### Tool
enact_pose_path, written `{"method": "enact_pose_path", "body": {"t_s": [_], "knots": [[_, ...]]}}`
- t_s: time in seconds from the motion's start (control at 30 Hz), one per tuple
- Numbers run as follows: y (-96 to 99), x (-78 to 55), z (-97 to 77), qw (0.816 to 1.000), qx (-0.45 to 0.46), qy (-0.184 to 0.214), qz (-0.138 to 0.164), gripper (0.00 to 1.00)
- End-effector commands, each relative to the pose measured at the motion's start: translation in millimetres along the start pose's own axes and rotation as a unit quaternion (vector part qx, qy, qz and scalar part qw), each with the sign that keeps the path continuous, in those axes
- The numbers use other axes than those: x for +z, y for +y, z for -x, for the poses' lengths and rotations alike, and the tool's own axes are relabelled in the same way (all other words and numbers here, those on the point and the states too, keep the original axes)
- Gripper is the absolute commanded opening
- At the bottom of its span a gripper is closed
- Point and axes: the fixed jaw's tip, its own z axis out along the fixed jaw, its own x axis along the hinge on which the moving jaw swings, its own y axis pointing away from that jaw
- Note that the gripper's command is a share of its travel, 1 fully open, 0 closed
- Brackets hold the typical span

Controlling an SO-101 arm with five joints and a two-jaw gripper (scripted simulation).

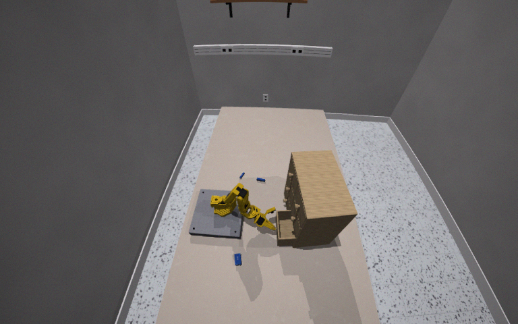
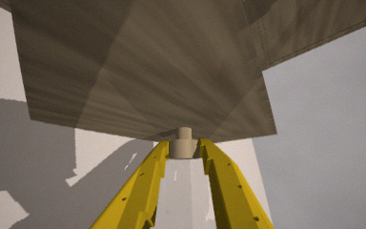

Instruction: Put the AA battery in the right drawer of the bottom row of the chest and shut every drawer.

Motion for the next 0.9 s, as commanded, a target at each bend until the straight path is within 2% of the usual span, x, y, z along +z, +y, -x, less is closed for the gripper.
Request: {"method": "enact_pose_path", "body": {"t_s": [0.0, 0.73, 0.87], "knots": [[-3.6, -2.1, -4.3, 1.000, 0.001, 0.008, -0.007, 0.10], [-3.6, -2.1, -4.3, 1.000, 0.001, 0.008, -0.007, 0.21], [-3.6, -9.1, -11.0, 1.000, 0.004, 0.018, -0.012, 0.21]]}}
